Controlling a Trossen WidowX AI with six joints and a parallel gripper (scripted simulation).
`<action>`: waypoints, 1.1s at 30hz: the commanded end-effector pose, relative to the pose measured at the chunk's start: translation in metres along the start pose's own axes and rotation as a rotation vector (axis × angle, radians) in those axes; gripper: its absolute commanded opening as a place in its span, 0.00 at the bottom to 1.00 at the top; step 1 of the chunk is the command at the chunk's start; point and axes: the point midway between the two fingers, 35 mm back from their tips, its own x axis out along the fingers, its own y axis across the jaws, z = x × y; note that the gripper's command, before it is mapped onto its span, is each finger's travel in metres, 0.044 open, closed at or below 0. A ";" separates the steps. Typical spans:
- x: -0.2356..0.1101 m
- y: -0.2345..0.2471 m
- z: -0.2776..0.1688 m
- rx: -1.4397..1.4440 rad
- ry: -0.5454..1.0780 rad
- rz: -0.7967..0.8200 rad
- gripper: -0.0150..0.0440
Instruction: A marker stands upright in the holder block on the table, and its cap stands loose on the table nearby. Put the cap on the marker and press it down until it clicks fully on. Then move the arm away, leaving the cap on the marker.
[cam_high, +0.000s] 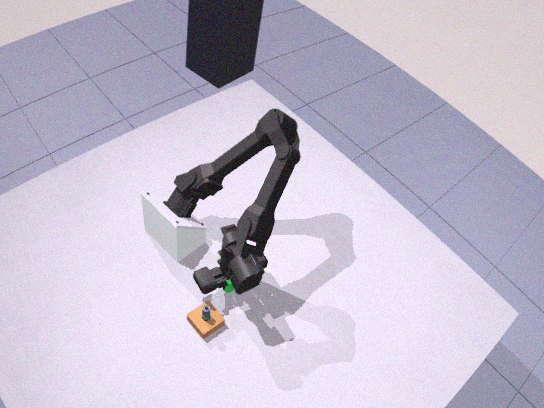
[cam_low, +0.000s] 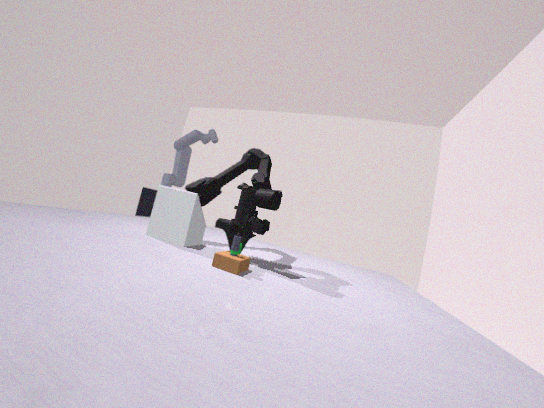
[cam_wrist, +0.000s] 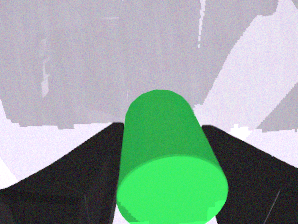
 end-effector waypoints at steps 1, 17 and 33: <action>-0.003 0.000 0.000 0.005 0.000 0.000 0.27; -0.043 -0.001 0.002 0.005 -0.001 -0.004 0.25; -0.069 -0.013 0.013 0.005 -0.003 -0.006 0.25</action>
